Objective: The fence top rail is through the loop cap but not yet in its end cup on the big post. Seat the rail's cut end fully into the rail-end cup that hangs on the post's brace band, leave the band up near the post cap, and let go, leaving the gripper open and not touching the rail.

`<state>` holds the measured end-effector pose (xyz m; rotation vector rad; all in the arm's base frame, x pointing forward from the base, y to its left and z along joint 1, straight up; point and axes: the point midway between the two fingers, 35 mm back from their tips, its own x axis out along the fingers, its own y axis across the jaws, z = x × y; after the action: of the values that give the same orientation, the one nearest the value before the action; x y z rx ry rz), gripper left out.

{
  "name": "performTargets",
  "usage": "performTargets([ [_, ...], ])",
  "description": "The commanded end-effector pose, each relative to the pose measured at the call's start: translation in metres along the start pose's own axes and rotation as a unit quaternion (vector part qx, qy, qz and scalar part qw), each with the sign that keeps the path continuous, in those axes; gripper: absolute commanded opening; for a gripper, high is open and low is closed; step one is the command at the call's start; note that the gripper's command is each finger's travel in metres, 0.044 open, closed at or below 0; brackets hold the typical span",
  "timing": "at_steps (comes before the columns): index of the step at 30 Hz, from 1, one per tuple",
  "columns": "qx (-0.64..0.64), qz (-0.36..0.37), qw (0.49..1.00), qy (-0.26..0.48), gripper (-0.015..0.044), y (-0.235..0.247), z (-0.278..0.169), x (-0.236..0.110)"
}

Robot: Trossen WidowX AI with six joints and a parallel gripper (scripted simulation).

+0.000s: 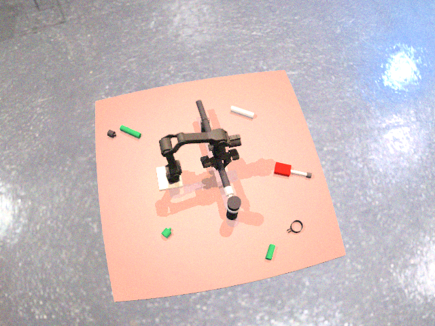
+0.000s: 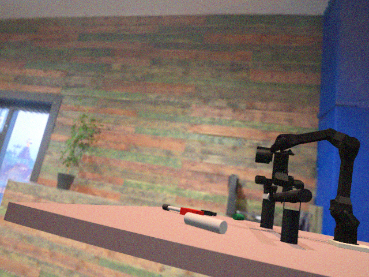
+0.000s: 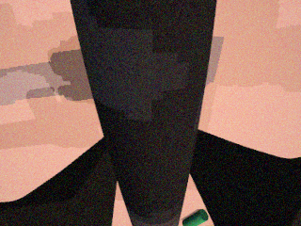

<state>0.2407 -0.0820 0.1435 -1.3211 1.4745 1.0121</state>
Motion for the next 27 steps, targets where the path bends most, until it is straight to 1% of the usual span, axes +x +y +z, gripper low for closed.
performTargets([
  [1,0.001,0.000,1.000,0.008,0.0000,-0.001,-0.007,-0.001],
  [27,0.001,-0.001,1.000,0.009,0.0000,-0.001,-0.018,-0.001],
])
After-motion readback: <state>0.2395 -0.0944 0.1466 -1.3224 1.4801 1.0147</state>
